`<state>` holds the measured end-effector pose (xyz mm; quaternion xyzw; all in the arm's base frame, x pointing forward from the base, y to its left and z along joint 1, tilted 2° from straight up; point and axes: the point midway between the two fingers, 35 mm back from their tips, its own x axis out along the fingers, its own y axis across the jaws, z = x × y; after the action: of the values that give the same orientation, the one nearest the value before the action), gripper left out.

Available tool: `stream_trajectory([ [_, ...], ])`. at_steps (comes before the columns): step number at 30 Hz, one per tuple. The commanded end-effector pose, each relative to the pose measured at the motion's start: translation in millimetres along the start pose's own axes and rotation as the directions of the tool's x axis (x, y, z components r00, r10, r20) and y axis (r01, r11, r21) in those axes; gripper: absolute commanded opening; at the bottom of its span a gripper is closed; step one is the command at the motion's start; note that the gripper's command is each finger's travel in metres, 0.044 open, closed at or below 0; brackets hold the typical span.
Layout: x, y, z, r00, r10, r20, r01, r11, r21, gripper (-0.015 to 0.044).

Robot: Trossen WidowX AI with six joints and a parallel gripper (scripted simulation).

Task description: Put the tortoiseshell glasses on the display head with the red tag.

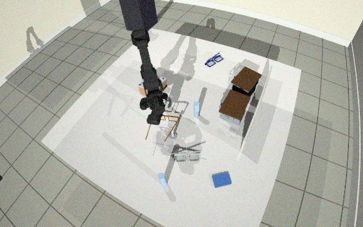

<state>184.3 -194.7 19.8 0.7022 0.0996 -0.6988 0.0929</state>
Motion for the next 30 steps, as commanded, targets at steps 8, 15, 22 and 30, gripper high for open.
stream_trajectory([
  [8, 0.3, -2.6, 9.5, 1.000, 0.004, 0.006, -0.004, 1.000, -0.003, 0.0000],
  [15, 0.3, -3.8, 14.8, 1.000, 0.004, 0.006, -0.004, 1.000, -0.003, 0.0000],
  [22, 0.3, -4.6, 19.7, 1.000, 0.003, 0.007, -0.003, 1.000, -0.003, 0.0000],
  [30, 0.3, -4.6, 18.2, 1.000, 0.003, 0.007, -0.003, 1.000, -0.003, 0.0000],
])
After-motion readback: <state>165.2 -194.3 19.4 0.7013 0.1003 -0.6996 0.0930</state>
